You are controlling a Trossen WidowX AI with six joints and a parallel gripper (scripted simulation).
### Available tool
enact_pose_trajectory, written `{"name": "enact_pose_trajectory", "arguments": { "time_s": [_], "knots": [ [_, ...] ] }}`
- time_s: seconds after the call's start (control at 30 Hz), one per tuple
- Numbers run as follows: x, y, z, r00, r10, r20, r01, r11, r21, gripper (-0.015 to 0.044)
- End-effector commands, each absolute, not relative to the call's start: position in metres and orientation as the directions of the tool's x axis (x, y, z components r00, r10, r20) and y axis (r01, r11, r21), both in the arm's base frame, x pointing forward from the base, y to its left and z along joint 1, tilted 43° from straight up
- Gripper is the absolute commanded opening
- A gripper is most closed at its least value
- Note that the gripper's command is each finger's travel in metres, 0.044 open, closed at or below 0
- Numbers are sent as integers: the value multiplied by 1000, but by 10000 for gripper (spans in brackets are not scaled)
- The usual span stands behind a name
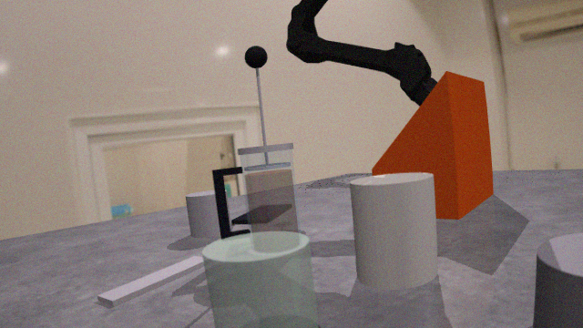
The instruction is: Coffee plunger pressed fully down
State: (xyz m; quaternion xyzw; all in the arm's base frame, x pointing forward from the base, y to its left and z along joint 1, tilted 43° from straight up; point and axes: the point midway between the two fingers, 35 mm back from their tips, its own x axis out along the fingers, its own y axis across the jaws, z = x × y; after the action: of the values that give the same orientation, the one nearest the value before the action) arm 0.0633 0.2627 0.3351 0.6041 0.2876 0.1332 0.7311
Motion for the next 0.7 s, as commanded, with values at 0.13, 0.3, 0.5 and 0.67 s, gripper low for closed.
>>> {"name": "enact_pose_trajectory", "arguments": {
  "time_s": [0.13,0.3,0.5,0.67],
  "knots": [
    [155,241,288,944,218,-249,19,714,700,440],
    [191,218,273,969,70,-236,60,863,502,440],
    [227,184,255,970,-97,-222,147,964,222,440],
    [251,151,239,949,-232,-212,231,972,-30,440]
  ]
}}
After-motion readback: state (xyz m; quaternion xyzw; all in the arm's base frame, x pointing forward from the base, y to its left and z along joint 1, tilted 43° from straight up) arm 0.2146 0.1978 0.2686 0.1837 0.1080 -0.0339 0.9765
